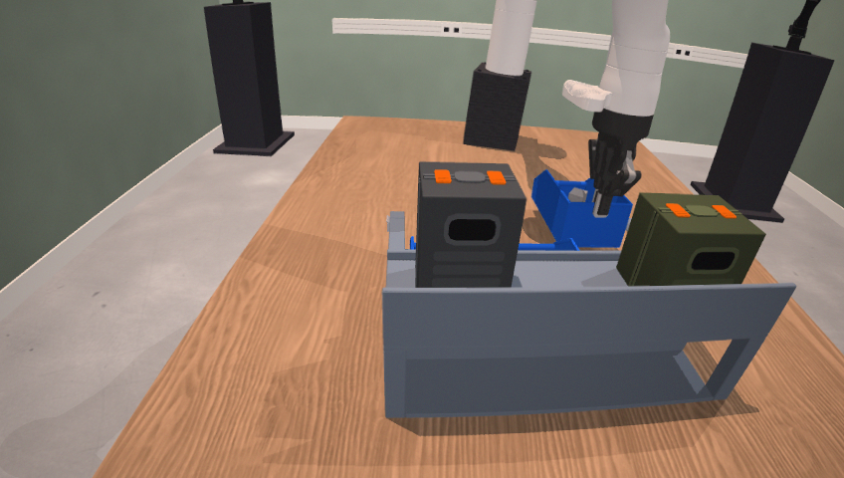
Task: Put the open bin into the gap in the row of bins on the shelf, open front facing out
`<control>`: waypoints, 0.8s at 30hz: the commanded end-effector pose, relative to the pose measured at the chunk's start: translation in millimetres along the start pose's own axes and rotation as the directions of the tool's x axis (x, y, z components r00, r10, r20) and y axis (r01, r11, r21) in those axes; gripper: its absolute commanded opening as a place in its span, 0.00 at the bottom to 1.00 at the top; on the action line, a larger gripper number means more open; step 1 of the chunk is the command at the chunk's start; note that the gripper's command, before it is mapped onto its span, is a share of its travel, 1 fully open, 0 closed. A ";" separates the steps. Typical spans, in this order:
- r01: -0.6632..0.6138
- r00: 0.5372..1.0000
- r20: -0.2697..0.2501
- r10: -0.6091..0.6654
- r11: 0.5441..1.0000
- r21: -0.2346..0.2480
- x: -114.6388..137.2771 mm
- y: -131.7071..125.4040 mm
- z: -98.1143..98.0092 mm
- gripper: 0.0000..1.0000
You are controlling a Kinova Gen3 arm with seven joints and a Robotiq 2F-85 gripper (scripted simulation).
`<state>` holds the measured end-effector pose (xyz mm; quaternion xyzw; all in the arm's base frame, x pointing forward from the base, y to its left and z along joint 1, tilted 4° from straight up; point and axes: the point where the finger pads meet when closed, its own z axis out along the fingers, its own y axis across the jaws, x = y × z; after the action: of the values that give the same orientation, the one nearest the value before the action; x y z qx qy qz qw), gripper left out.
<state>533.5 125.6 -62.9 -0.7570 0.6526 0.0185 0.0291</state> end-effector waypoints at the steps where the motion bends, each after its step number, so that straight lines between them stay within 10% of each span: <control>1: 0.000 1.000 0.000 0.000 1.000 0.003 -0.2 -1.3 -1.9 0.10; 24: 0.000 1.000 0.000 0.000 1.000 0.003 -0.2 -20.2 -2.0 0.10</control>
<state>547.3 127.8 -63.6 -0.7570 0.6525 0.0190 0.0286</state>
